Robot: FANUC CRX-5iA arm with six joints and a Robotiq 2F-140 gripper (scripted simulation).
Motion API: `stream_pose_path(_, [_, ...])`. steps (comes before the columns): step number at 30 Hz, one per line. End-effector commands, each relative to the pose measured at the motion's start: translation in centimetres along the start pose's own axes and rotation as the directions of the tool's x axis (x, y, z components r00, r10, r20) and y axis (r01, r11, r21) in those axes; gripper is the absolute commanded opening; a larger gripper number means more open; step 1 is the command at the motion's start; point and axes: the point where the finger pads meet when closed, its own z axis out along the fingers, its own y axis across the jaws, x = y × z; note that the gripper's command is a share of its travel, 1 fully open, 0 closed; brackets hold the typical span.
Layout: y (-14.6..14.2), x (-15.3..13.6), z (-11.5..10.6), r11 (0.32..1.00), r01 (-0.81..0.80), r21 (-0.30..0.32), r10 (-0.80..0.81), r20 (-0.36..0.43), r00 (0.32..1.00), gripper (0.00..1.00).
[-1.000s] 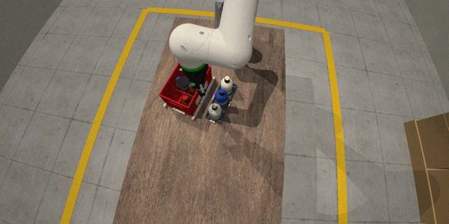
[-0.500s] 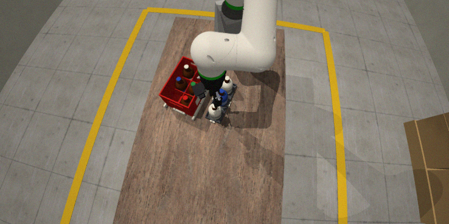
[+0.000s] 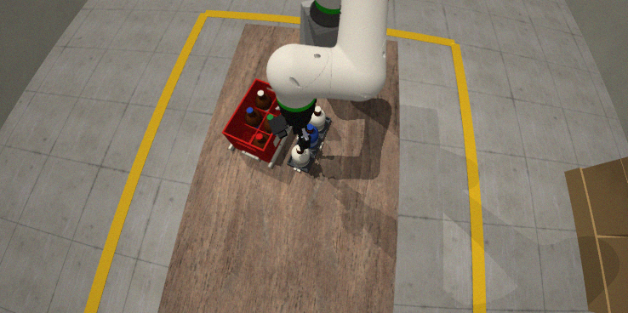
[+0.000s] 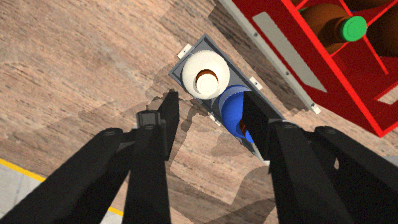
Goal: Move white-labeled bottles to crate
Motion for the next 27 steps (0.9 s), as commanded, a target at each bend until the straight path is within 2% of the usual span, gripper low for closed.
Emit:
stream_pose_path(1, [-0.06, 0.04, -0.07, 1.0, 0.0, 0.001, 0.0, -0.001, 1.0, 0.44])
stream_pose_path(27, [-0.06, 0.05, 0.28, 1.0, 0.0, 0.001, 0.0, -0.001, 1.0, 0.44])
